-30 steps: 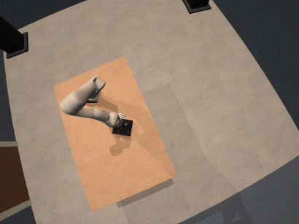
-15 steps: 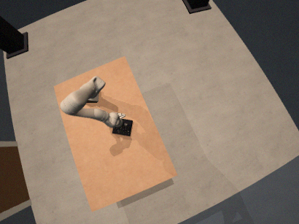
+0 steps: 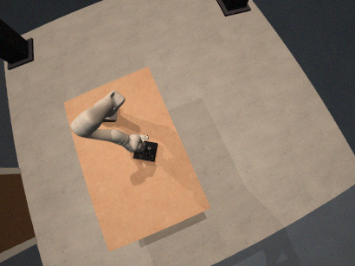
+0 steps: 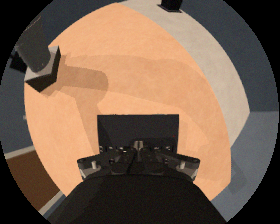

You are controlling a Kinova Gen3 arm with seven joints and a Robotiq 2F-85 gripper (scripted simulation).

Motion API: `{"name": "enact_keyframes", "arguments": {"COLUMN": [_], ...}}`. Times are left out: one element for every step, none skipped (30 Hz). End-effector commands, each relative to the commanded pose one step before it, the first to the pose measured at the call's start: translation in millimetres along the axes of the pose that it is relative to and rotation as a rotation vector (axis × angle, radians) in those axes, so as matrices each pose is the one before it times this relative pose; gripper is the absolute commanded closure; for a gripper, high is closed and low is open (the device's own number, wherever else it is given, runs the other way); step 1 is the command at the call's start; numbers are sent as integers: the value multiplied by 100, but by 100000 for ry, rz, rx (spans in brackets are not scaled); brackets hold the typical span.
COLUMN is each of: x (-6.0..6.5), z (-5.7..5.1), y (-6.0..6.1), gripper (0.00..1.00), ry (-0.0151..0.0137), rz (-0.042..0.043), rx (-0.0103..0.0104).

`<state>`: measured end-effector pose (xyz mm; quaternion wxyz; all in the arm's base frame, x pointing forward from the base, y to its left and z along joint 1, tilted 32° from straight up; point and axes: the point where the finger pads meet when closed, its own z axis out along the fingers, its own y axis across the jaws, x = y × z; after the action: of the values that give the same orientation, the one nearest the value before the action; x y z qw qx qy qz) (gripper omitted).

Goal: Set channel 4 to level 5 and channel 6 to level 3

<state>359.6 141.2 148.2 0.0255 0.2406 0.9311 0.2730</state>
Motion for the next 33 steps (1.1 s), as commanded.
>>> {"name": "enact_keyframes", "arguments": {"x": [-107, -57, -58, -59, -60, -61, -62, -62, -62, -62, -61, -60, -59, -57, -55, 0, 0, -53, -52, -49, -47, -44, -41, -38, -34, -31, -28, -25, -21, -18, -15, -12, 0], "z": [-13, 0, 0, 0, 0, 0, 0, 0, 0, 0, 0, 0, 0, 0, 0, 0, 0, 0, 0, 0, 0, 0, 0, 0, 0, 0, 0, 0, 0, 0, 0, 0, 0], "y": [28, 0, 0, 0, 0, 0, 0, 0, 1, 0, 0, 0, 0, 0, 0, 0, 0, 0, 0, 0, 0, 0, 0, 0, 0, 0, 0, 0, 0, 0, 0, 0, 0], "gripper": [100, 100, 100, 100, 100, 100, 100, 100, 100, 100, 100, 100, 100, 100, 100, 100, 100, 100, 100, 100, 100, 100, 100, 100, 100, 100, 100, 100, 100, 100, 100, 100, 100], "ry": [-13, 0, 0, 0, 0, 0, 0, 0, 0, 0, 0, 0, 0, 0, 0, 0, 0, 0, 0, 0, 0, 0, 0, 0, 0, 0, 0, 0, 0, 0, 0, 0, 0], "rz": [119, 0, 0, 0, 0, 0, 0, 0, 0, 0, 0, 0, 0, 0, 0, 0, 0, 0, 0, 0, 0, 0, 0, 0, 0, 0, 0, 0, 0, 0, 0, 0, 0], "rx": [-128, 0, 0, 0, 0, 0, 0, 0, 0, 0, 0, 0, 0, 0, 0, 0, 0, 0, 0, 0, 0, 0, 0, 0, 0, 0, 0, 0, 0, 0, 0, 0, 0]}}
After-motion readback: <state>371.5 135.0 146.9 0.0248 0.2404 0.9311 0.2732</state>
